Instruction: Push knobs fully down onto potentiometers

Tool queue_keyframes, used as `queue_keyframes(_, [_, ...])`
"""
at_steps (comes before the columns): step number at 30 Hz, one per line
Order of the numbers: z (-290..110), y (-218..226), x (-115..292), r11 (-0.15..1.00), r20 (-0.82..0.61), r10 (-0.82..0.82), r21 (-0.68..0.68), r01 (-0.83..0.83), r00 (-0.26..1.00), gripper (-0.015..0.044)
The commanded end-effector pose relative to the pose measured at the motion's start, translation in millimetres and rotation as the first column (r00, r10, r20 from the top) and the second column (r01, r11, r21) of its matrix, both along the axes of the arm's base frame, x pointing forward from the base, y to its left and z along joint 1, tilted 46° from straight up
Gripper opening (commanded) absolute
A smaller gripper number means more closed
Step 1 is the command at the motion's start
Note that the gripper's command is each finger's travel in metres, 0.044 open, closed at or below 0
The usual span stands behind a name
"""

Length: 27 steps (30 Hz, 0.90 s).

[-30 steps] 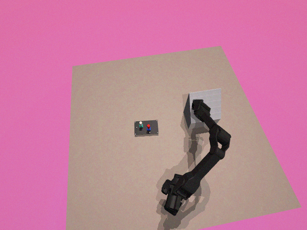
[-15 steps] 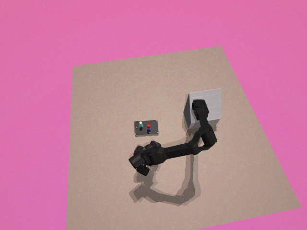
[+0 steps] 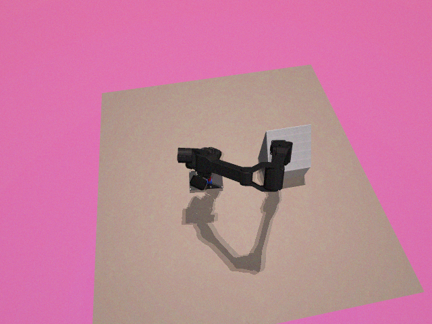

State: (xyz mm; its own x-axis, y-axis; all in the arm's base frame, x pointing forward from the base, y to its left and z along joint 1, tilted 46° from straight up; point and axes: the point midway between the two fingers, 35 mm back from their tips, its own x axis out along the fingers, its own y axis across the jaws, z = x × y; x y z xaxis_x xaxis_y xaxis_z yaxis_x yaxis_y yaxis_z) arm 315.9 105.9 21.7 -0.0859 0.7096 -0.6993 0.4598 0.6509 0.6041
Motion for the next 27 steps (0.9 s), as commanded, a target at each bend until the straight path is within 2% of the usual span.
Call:
queue_keyframes(1, [-10.5, -12.0, -9.1, 1.0, 0.008, 0.023, 0.013, -0.023, 1.0, 0.0])
queue_keyframes(27, [-37.9, 16.9, -13.2, 1.0, 0.007, 0.023, 0.014, -0.023, 1.0, 0.0])
